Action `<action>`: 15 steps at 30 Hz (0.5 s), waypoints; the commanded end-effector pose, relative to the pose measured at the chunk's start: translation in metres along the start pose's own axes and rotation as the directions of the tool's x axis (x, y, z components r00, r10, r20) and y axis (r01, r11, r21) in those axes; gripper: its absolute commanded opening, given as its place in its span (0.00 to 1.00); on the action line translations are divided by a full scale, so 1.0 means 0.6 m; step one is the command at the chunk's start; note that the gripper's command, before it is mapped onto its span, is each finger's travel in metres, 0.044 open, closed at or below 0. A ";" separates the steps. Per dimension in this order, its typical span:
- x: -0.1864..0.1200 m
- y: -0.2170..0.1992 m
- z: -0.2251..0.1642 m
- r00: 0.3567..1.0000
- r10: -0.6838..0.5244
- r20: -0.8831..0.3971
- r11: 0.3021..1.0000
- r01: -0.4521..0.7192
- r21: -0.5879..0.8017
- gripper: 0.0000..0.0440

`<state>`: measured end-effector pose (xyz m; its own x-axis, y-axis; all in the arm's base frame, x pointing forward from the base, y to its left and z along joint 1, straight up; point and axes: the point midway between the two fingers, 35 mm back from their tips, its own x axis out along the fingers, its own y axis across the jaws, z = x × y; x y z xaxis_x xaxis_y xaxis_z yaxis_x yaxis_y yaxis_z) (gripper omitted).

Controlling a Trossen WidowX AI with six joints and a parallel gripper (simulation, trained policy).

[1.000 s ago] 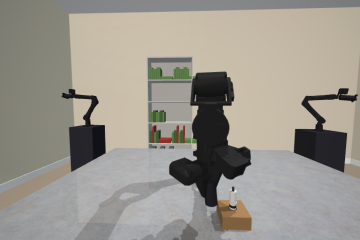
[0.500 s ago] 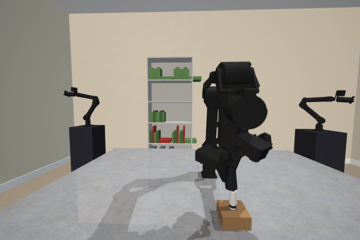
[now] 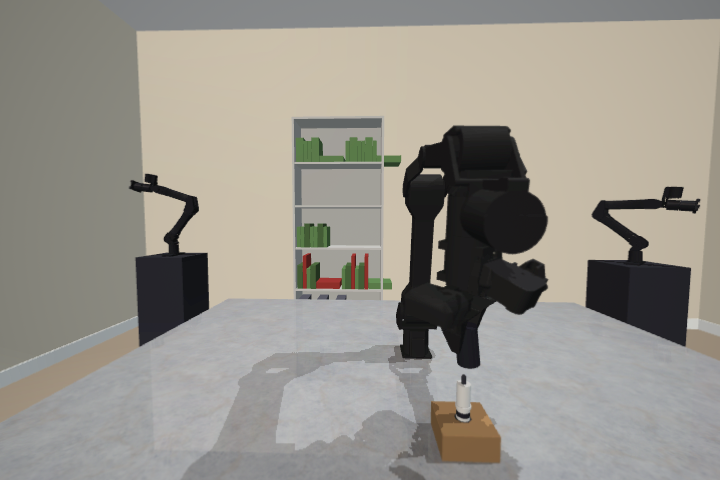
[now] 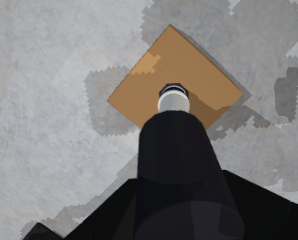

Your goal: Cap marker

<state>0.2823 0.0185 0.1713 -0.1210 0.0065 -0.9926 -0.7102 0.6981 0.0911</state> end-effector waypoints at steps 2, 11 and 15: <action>0.014 0.004 -0.004 1.000 0.010 -0.012 1.000 -0.009 0.004 0.00; 0.039 0.000 -0.007 1.000 0.014 -0.021 1.000 -0.014 0.010 0.00; 0.052 0.000 -0.008 1.000 0.019 -0.025 1.000 -0.019 0.009 0.00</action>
<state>0.2774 0.0164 0.1490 -0.1408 0.0049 -0.9900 -0.7041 0.7025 0.1036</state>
